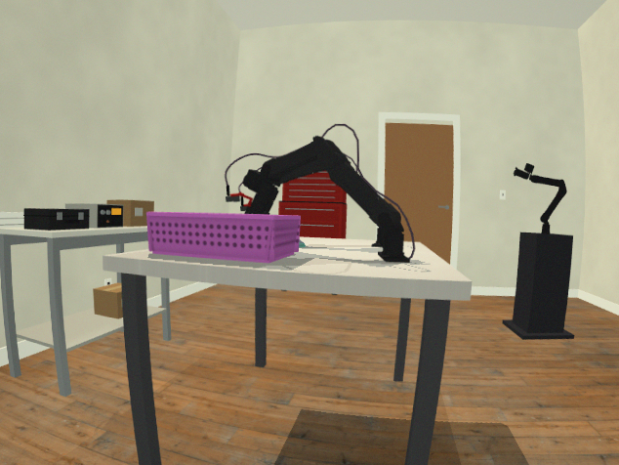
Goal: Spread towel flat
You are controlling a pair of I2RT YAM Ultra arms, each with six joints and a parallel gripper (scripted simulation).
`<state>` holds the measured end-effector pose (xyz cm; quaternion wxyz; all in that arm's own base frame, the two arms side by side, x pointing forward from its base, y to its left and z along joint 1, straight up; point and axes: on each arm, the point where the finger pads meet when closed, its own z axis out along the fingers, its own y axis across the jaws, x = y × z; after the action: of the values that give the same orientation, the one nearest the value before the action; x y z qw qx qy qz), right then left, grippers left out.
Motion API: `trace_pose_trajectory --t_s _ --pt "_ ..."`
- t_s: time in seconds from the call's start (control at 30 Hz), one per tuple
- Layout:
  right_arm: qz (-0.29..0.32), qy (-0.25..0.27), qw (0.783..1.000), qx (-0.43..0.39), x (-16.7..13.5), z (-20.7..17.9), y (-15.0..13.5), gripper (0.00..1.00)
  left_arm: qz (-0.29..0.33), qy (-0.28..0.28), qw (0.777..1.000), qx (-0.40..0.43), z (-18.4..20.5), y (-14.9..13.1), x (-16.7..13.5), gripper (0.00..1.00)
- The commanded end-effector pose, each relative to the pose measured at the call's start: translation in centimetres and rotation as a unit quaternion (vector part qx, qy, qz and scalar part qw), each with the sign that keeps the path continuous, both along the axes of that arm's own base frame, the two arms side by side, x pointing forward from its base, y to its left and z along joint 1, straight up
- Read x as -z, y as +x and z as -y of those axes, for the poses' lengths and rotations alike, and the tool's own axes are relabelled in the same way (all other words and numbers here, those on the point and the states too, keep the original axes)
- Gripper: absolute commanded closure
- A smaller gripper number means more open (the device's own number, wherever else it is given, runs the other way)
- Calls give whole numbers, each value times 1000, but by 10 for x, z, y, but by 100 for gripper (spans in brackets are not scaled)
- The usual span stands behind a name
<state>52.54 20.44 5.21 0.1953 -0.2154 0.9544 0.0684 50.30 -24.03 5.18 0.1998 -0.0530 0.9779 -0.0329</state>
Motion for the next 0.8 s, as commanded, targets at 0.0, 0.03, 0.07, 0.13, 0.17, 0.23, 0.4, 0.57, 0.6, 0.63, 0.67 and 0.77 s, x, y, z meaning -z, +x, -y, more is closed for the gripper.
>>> trace_pose_trajectory --t_s 0.0,0.03,0.07,0.13,0.17,0.23,0.4,0.57,0.6,0.63,0.67,0.77 --pt "5 4 1000 -2 -8 -1 1 66 -28 14 999 -37 -10 -5 -6 66" --pt "5 4 1000 -2 -8 -1 1 66 -28 14 999 -36 -9 -6 -6 66" --pt "5 4 1000 -2 -8 -1 1 66 -28 14 999 -36 -9 -6 -6 66" --pt "5 4 1000 -2 -8 -1 1 66 -28 14 999 -36 -9 -6 -6 66" --pt "5 4 1000 -2 -8 -1 1 66 -27 14 999 -36 -9 -6 -7 66" --pt "5 4 1000 -2 -8 -1 1 66 -13 5 999 -36 -8 -4 -24 66" --pt "5 4 1000 -2 -8 -1 1 66 -13 5 999 -36 -8 -4 -25 66" --pt "5 4 1000 -2 -8 -1 1 66 -13 6 999 -34 -8 -4 -25 66" --pt "5 4 1000 -2 -8 -1 1 66 -13 6 999 -34 -8 -4 -24 66" --pt "5 4 1000 -2 -8 -1 1 66 -13 6 999 -34 -8 -4 -24 66" --pt "-5 4 1000 -4 8 -9 -5 66 -29 10 999 -34 -9 -12 -13 66" --pt "-8 3 1000 -5 19 -9 -6 66 -24 8 999 -32 -8 -10 -2 66"
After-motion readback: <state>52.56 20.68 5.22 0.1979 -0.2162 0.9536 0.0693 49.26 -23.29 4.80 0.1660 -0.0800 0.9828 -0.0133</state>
